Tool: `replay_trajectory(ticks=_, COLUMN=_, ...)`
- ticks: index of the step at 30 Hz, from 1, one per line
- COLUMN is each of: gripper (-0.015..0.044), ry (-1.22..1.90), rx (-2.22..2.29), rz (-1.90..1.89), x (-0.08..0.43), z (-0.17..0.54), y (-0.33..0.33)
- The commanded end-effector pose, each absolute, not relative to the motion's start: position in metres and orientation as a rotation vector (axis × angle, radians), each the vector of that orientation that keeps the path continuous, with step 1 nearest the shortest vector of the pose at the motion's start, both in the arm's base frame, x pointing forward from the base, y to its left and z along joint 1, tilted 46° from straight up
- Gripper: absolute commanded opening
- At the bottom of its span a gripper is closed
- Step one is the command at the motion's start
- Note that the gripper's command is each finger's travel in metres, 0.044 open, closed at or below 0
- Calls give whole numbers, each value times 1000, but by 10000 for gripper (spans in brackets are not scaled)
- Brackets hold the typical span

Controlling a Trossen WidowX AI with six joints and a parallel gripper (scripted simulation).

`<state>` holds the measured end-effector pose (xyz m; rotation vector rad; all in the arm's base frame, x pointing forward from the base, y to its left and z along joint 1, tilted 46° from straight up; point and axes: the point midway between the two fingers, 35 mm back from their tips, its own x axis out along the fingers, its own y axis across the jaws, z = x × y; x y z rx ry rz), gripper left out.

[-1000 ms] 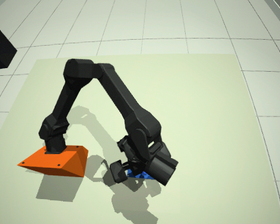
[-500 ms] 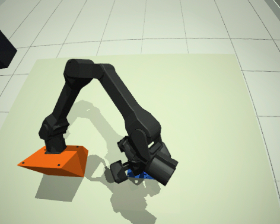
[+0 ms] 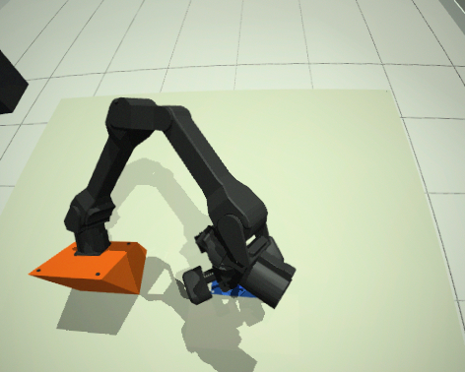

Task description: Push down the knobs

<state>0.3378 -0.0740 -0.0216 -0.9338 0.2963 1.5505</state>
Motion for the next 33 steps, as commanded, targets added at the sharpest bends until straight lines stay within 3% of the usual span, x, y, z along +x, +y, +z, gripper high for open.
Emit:
replay_trajectory(ticks=1, gripper=0, ry=296, rx=-929, rz=1547, x=339, z=-24, y=-71)
replay_trajectory(ticks=33, gripper=0, ry=295, rx=-929, rz=1547, x=340, z=-33, y=-61)
